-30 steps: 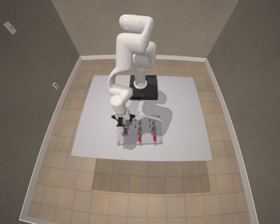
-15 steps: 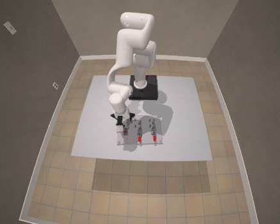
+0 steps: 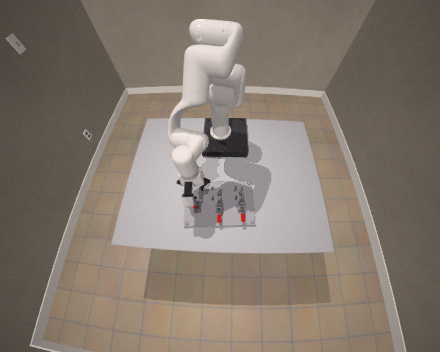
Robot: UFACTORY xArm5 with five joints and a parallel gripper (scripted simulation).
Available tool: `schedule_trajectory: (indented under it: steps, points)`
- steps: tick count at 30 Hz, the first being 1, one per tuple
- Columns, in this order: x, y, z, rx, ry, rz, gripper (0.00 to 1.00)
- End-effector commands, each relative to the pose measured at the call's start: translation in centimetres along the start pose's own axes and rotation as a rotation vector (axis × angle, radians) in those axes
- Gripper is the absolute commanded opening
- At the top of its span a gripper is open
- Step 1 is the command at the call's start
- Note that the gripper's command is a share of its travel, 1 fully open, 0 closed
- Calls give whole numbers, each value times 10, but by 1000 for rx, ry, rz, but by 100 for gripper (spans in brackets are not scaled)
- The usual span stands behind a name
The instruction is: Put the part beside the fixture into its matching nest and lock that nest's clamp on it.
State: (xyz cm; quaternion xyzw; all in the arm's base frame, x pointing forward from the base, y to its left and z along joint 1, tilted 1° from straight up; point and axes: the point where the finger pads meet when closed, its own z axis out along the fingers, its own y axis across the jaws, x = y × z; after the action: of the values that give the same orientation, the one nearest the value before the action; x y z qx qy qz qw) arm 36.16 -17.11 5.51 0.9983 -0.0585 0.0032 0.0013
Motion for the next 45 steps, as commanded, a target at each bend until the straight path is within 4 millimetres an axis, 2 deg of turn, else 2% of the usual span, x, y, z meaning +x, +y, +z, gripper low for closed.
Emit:
schedule_trajectory:
  steps: [1, 3, 5, 13, 17, 30, 37, 39, 45]
  points:
    - [2, 0, -12, -2, 5, 0, 47]
    - [2, 0, -23, -2, 5, 0, 47]
    - [2, 0, -23, -2, 5, 0, 47]
    - [2, -1, -88, -1, 5, 0, 47]
    - [2, -1, -107, -1, 5, 0, 47]
    - [7, -1, -111, -1, 5, 0, 47]
    - [30, -1, -111, -1, 4, 0, 47]
    - [30, -1, -111, -1, 4, 0, 47]
    - [58, -2, -111, -1, 4, 0, 47]
